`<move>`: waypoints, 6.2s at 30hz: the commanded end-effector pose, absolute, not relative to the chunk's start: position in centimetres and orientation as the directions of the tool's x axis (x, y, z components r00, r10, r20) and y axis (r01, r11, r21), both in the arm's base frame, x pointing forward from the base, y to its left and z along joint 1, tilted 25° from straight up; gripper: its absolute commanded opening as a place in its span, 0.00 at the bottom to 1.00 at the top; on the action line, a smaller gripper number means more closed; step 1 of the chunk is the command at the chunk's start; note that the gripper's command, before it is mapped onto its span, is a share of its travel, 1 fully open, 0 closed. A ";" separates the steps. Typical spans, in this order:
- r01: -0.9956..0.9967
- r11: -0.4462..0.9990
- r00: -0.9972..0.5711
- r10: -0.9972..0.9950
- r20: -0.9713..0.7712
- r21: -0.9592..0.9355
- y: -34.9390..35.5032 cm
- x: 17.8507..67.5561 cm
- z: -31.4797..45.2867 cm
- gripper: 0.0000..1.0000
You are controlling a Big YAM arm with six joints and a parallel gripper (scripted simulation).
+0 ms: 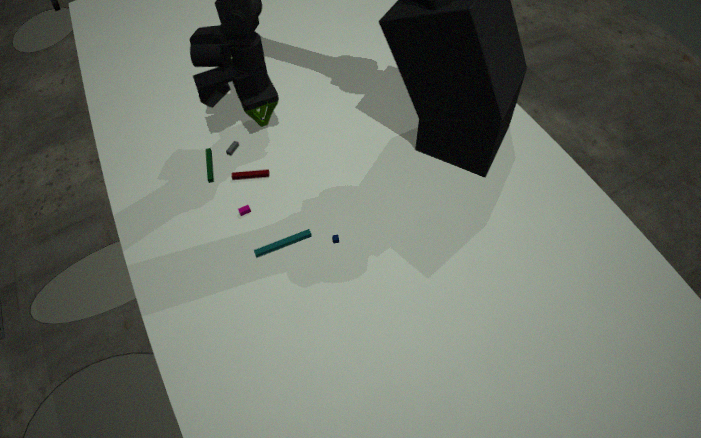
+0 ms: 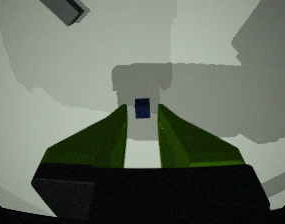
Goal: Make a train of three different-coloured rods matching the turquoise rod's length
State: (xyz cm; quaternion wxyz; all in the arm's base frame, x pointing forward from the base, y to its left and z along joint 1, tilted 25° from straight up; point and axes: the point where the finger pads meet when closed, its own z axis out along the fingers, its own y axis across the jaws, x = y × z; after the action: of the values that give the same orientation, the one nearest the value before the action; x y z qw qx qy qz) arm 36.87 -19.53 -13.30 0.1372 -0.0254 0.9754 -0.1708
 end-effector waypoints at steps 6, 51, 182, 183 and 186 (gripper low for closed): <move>-0.002 0.941 -0.957 -0.100 -0.271 -0.339 -18.8 36.8 -11.9 0.23; -0.006 0.941 -0.962 -0.098 -0.256 -0.337 -16.5 34.5 -5.3 1.00; -0.061 0.933 -0.955 -0.158 -0.250 -0.356 0.6 46.6 -16.3 0.23; -0.061 0.933 -0.955 -0.158 -0.250 -0.356 0.6 46.6 -16.3 0.23; -0.061 0.933 -0.955 -0.158 -0.250 -0.356 0.6 46.6 -16.3 0.23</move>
State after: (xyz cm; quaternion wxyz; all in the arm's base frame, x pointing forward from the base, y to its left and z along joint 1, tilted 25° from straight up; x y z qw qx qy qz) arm 45.95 0.97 -16.02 0.1326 -0.0597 0.9735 -0.1762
